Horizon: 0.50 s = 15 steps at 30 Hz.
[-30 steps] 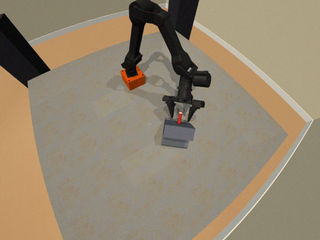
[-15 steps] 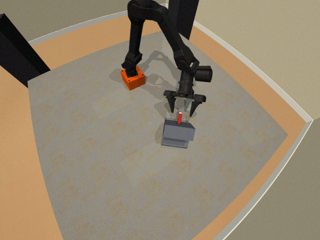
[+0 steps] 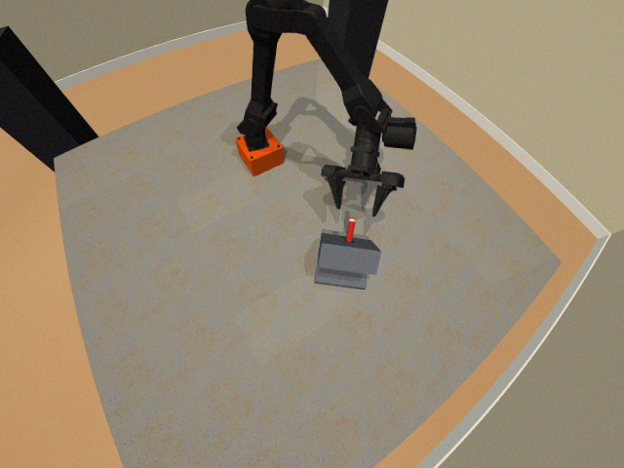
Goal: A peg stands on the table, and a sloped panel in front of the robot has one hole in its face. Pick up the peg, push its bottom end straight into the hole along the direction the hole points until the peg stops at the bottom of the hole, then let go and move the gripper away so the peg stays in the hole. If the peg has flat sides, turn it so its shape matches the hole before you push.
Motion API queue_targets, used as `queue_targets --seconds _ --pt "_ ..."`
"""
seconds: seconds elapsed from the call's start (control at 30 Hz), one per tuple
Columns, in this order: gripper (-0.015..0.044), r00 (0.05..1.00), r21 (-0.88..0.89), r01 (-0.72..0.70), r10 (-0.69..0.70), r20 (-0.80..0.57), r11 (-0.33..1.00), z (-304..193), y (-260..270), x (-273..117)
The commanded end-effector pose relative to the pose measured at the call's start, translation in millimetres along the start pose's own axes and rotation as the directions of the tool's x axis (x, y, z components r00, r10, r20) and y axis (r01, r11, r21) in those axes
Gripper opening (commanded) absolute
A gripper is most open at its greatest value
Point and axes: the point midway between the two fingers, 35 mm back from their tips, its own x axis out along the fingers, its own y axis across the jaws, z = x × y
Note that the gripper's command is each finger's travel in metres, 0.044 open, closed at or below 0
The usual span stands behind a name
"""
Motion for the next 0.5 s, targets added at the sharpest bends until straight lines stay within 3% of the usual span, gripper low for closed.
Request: queue_targets --seconds 0.0,0.47 --pt "0.044 1.0 0.007 0.004 -0.004 -0.003 1.0 0 -2 -7" --pt "0.044 1.0 0.0 0.003 -0.003 -0.002 1.0 2 0 -31"
